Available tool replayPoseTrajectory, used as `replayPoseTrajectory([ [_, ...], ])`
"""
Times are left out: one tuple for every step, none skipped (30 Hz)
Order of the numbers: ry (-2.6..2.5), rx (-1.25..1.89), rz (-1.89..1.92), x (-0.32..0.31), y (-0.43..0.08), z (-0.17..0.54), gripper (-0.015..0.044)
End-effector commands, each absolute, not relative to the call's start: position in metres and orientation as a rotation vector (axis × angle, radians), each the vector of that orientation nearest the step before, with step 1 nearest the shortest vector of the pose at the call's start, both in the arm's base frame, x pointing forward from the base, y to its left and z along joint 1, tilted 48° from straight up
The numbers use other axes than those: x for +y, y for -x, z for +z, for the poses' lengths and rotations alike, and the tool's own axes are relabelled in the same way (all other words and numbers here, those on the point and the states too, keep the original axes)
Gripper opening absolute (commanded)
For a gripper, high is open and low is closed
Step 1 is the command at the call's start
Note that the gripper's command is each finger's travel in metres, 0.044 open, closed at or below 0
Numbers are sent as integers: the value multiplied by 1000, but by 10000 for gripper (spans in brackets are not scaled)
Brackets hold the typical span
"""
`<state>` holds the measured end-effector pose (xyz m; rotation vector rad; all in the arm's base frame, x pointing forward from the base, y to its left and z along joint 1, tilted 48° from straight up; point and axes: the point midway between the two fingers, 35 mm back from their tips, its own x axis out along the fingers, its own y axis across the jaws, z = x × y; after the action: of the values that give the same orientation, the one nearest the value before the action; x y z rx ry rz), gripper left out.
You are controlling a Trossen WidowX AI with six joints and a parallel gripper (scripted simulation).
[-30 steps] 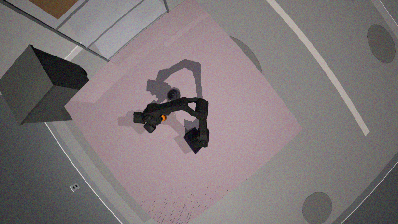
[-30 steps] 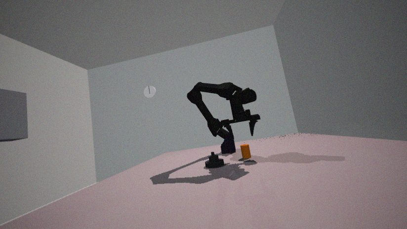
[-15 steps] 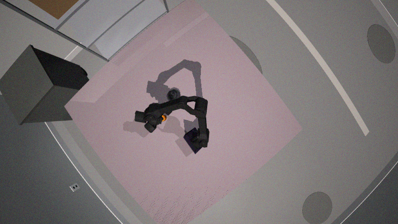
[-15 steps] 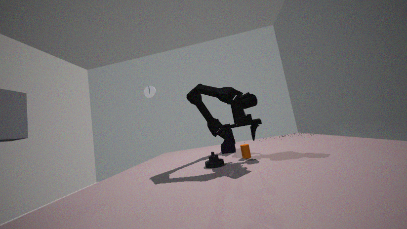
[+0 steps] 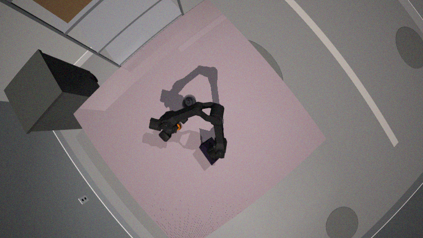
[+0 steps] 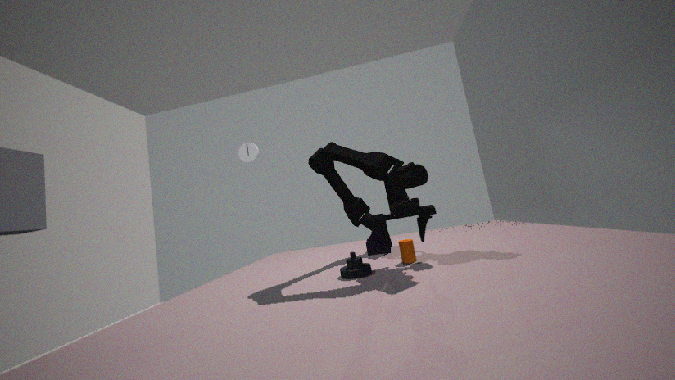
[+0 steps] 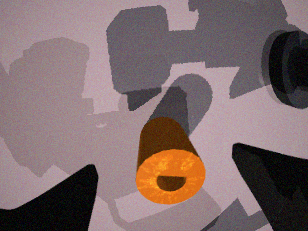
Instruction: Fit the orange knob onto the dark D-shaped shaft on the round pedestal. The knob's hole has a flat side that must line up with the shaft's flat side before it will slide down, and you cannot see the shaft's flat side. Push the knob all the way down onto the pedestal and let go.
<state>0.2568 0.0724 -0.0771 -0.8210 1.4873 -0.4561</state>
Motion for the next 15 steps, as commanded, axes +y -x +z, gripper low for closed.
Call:
replayPoseTrajectory([
  [839,1498,-462,64,-254,-83,440],
  [839,1498,-462,63,-254,-85,440],
  [839,1498,-462,62,-254,-86,440],
  [839,1498,-462,61,-254,-87,440],
  [839,1498,-462,59,-254,-88,440],
  [839,1498,-462,58,-254,-89,440],
  [839,1498,-462,57,-254,-90,440],
  [839,1498,-463,56,-254,-91,440],
  [838,1498,-463,55,-254,-92,440],
  [838,1497,-463,53,-254,-93,440],
  [838,1497,-463,52,-254,-94,440],
  [838,1497,-464,51,-254,-95,440],
  [838,1497,-464,50,-254,-96,440],
  [838,1497,-464,48,-254,-97,440],
  [839,1497,-464,47,-254,-98,440],
])
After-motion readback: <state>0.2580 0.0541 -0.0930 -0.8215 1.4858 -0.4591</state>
